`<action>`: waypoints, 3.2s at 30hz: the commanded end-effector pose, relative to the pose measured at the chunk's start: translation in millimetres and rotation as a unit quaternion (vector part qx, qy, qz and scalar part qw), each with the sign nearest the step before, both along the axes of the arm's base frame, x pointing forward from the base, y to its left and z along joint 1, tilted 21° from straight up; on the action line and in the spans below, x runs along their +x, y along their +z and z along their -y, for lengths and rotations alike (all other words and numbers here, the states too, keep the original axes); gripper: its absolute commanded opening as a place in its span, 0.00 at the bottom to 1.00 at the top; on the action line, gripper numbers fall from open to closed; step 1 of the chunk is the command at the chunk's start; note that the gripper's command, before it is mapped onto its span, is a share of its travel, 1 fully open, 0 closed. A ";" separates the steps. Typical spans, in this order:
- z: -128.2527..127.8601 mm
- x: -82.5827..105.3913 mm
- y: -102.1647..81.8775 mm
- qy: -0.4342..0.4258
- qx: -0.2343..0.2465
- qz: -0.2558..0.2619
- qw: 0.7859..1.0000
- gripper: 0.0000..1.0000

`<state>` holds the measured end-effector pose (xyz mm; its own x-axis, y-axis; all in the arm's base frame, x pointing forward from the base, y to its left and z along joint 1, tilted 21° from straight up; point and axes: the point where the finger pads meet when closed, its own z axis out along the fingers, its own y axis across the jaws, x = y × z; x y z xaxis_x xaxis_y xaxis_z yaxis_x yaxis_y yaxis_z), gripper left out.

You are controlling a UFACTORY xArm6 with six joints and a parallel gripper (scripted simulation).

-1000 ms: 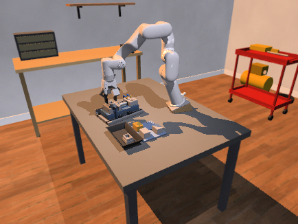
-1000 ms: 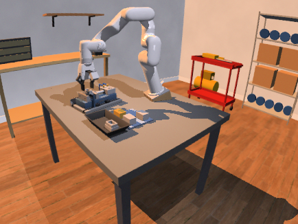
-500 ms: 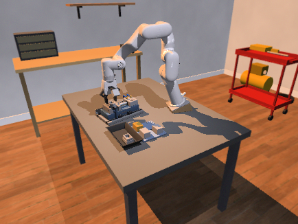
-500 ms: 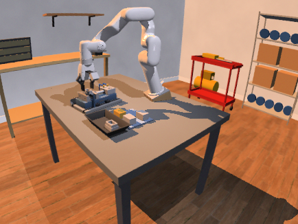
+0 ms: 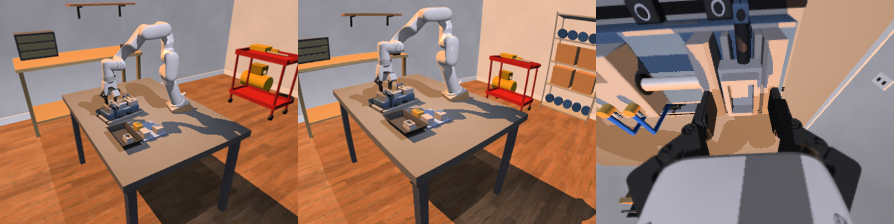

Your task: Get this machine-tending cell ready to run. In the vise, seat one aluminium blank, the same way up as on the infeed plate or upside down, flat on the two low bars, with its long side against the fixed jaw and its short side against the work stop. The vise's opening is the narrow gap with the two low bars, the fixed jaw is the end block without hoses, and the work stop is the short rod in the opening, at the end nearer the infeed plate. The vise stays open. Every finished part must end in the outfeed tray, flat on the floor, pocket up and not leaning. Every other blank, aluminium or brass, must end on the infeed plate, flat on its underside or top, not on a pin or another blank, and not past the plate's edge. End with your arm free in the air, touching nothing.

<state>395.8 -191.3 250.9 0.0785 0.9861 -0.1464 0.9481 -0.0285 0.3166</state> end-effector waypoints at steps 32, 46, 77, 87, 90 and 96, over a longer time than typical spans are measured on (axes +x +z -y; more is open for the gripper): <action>1.4 2.8 -4.3 0.000 -0.001 0.002 1.000 0.69; 1.4 2.8 -4.3 0.000 -0.001 0.002 1.000 0.00; 1.4 2.8 -4.3 0.000 -0.001 0.002 1.000 0.00; 1.4 2.8 -4.2 0.000 -0.001 0.002 1.000 0.00; 1.3 2.5 -3.5 0.000 -0.001 0.002 1.000 0.00; 0.8 1.7 -1.0 0.000 -0.001 0.002 1.000 0.00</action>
